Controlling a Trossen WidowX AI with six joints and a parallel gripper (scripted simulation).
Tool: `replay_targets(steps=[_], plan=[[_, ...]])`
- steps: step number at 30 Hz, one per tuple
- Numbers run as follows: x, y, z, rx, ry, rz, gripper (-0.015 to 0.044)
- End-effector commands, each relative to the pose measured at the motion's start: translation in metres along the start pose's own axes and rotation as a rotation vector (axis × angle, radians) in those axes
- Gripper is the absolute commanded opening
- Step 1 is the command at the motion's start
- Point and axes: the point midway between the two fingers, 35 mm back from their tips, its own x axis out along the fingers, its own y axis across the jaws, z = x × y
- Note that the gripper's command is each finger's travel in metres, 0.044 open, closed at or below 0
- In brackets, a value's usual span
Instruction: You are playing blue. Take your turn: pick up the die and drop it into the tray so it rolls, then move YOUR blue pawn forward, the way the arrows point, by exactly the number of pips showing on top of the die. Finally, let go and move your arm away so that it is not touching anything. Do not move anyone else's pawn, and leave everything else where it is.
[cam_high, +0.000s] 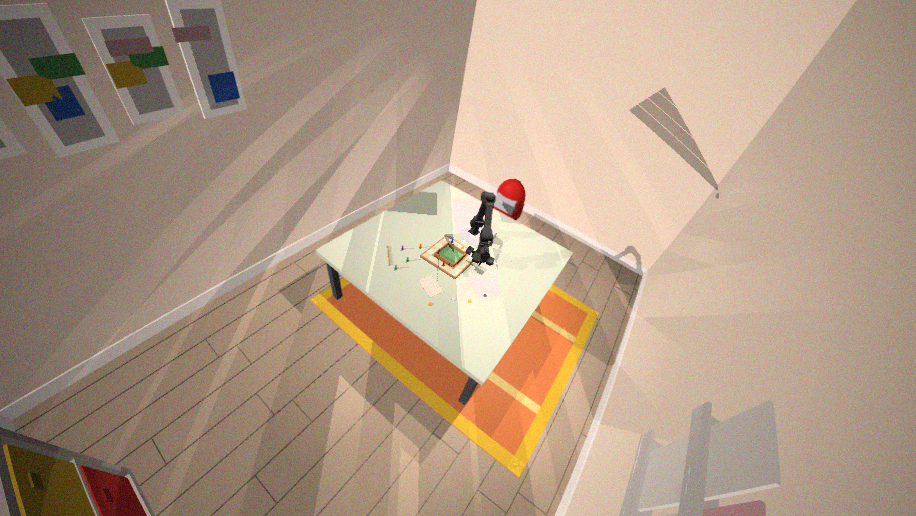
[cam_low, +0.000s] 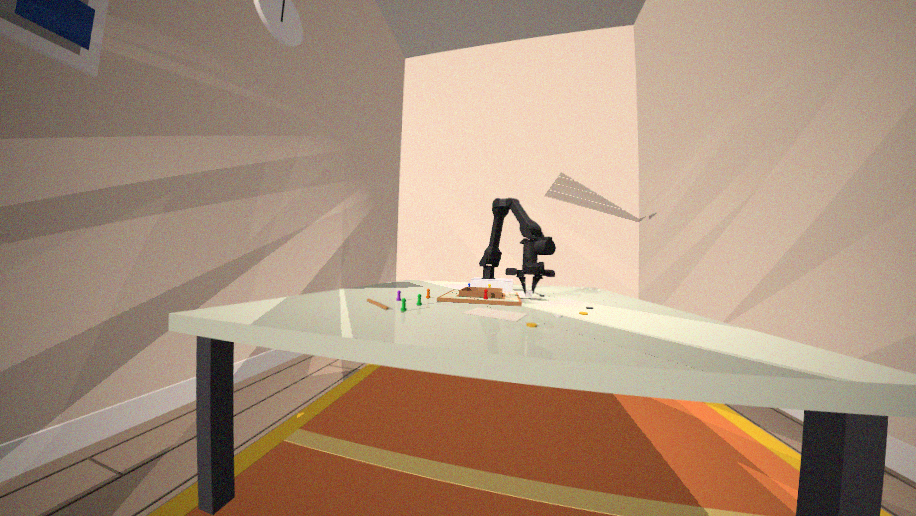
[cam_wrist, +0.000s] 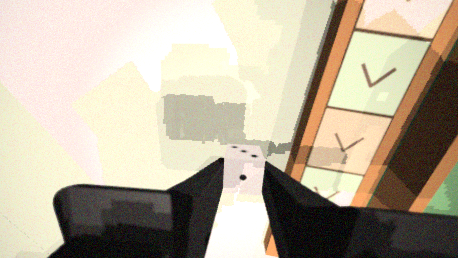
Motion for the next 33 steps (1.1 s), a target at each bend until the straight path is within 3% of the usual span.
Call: replay_targets(steps=[1, 13, 19, 33], plan=[[-0.028, 0.004, 0.004, -0.004, -0.014, 0.013, 0.0000], [-0.111, 0.000, -0.005, -0.004, -0.014, 0.013, 0.0000], [-0.112, -0.003, -0.004, -0.002, -0.014, 0.012, 0.0000], [-0.098, -0.064, 0.023, 0.043, -0.017, 0.006, 0.0000]])
